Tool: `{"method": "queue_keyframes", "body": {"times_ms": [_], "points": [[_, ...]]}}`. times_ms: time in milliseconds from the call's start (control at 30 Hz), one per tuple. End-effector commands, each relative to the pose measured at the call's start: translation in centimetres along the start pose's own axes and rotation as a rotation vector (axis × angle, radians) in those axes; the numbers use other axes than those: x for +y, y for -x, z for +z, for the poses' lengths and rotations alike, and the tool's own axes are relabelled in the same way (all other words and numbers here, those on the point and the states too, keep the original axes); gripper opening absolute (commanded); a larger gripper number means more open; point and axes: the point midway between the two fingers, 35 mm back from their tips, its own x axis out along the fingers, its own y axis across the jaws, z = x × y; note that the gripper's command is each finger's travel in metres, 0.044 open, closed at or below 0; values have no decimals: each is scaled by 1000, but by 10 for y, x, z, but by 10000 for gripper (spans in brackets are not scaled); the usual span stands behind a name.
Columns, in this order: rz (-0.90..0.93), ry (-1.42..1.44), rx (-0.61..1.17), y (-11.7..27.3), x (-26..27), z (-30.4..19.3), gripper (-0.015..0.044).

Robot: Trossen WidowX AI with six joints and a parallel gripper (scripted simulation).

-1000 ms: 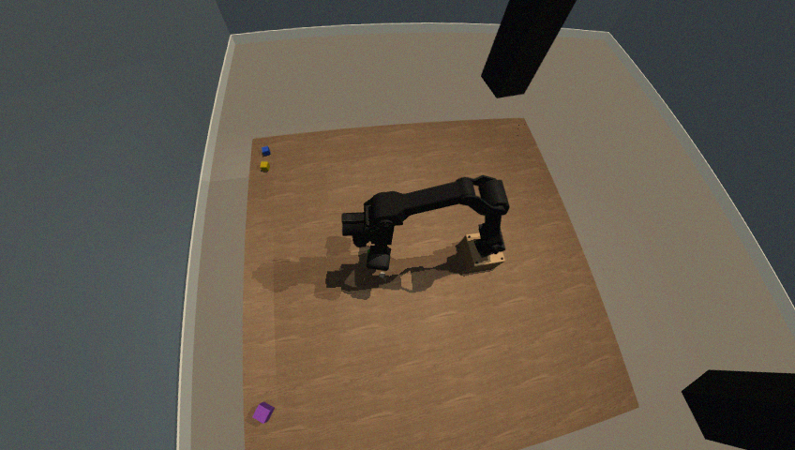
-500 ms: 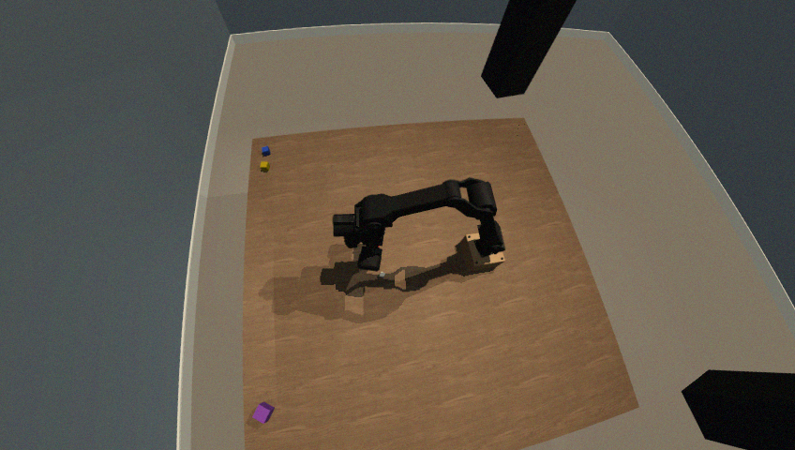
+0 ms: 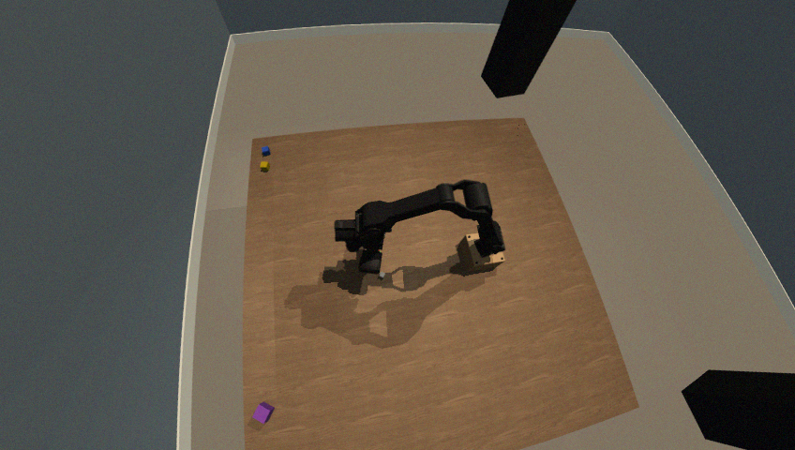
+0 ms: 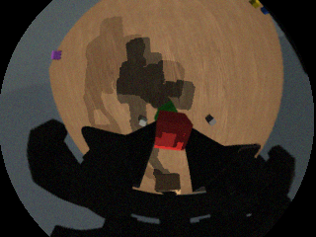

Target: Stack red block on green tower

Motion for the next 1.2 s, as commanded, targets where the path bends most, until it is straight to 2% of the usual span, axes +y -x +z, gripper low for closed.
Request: {"method": "queue_keyframes", "body": {"times_ms": [0, 1033, 1167], "points": [[-3, 4, 2, -4, -1, 0, 0], [-3, 4, 2, -6, -1, 0, 0], [-3, 4, 2, 2, 0, 0, 0]]}}
